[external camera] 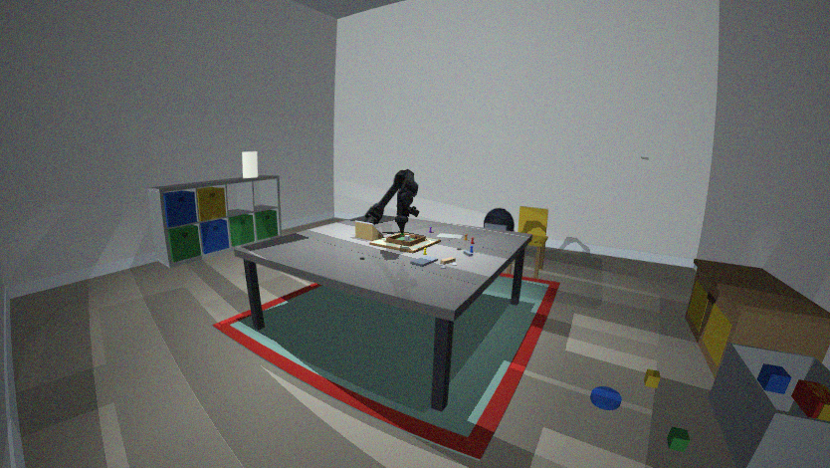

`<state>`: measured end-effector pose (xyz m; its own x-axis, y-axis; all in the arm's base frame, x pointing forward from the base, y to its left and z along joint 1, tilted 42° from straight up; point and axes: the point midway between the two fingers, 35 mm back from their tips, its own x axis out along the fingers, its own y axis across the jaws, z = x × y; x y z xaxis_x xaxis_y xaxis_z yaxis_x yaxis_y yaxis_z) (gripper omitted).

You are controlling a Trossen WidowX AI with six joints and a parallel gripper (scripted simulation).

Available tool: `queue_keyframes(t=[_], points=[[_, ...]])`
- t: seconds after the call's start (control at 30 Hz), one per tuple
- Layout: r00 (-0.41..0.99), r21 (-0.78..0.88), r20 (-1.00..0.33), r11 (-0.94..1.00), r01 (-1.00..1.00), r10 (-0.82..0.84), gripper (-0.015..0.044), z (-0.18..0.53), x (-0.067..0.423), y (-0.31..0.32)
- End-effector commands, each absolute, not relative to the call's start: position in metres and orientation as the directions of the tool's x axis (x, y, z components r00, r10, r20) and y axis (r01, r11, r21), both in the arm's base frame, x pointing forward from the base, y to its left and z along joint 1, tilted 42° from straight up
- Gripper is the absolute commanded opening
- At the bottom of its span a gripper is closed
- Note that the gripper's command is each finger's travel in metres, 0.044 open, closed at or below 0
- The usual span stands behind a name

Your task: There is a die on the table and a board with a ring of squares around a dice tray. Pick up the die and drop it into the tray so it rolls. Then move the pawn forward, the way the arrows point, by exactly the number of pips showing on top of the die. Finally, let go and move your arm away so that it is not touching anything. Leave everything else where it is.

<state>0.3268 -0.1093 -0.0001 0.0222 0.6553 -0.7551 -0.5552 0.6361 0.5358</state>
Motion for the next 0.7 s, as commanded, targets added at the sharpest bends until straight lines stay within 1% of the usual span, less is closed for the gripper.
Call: queue_keyframes(t=[0.0, 0.47, 0.67], points=[[0.023, 0.540, -0.751, 0.634, -0.553, 0.660, 0.0000, -0.011, 0.341, -0.104], [0.024, 0.541, -0.750, 0.633, -0.554, 0.661, 0.0000, -0.038, 0.345, -0.080], [0.024, 0.541, -0.750, 0.633, -0.554, 0.661, 0.0000, -0.040, 0.345, -0.078]])
